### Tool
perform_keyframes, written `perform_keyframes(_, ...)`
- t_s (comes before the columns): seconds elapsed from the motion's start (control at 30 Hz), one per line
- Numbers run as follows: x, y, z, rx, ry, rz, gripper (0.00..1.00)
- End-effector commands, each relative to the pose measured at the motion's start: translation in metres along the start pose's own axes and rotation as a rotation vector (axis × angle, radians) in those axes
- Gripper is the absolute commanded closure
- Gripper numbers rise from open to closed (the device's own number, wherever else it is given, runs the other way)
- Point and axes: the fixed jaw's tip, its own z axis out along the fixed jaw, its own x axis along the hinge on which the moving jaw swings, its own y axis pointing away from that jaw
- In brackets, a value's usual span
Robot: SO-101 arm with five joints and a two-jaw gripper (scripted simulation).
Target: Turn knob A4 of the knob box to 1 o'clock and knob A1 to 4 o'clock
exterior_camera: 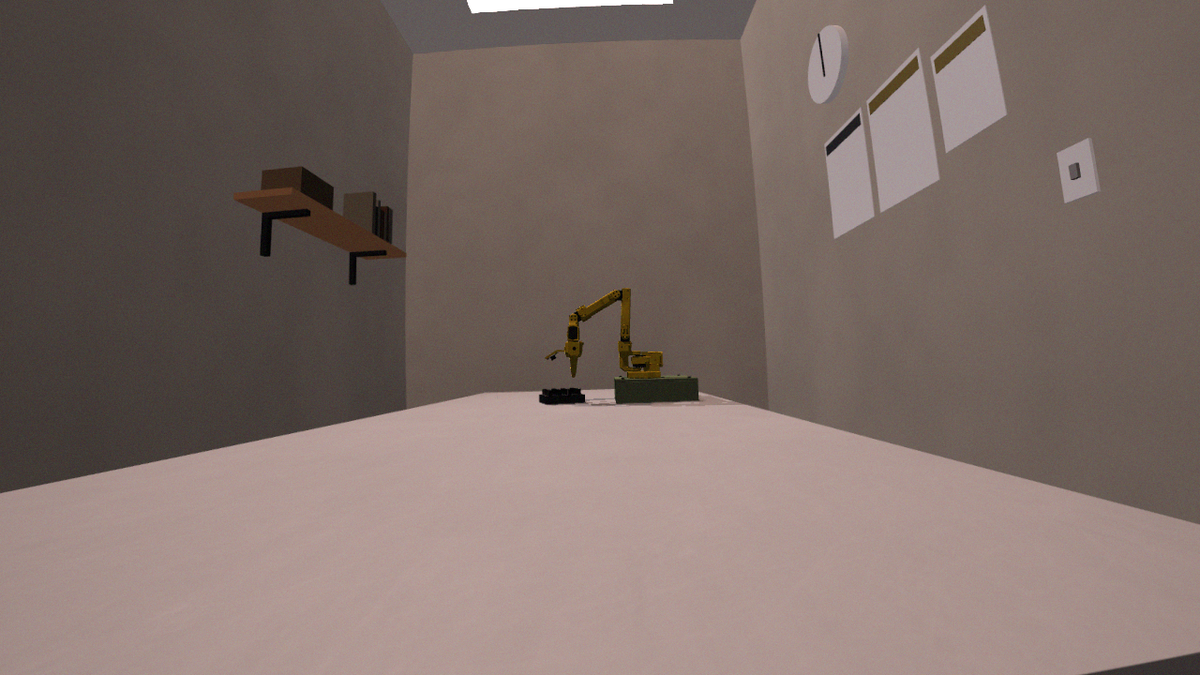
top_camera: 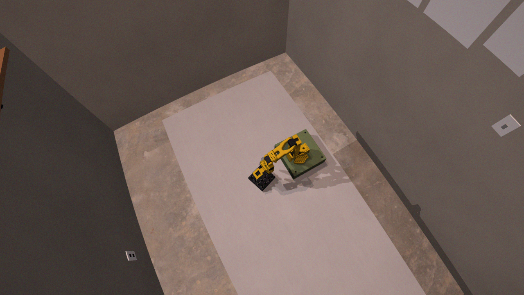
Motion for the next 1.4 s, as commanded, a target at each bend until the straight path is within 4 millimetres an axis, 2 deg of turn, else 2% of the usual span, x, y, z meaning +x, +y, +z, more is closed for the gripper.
perform_keyframes(0.0, 0.0077, 0.0021, 0.0044, -0.007, 0.042, -0.053, 0.61)
perform_keyframes(0.63, 0.0098, 0.0042, 0.0043, -0.013, 0.041, -0.351, 0.63)
perform_keyframes(1.13, 0.0125, 0.0063, 0.0041, -0.023, 0.037, -0.838, 0.67)
perform_keyframes(1.2, 0.0125, 0.0063, 0.0041, -0.023, 0.037, -0.838, 0.67)
perform_keyframes(1.37, 0.0133, 0.0068, 0.0041, -0.026, 0.036, -1.036, 0.68)
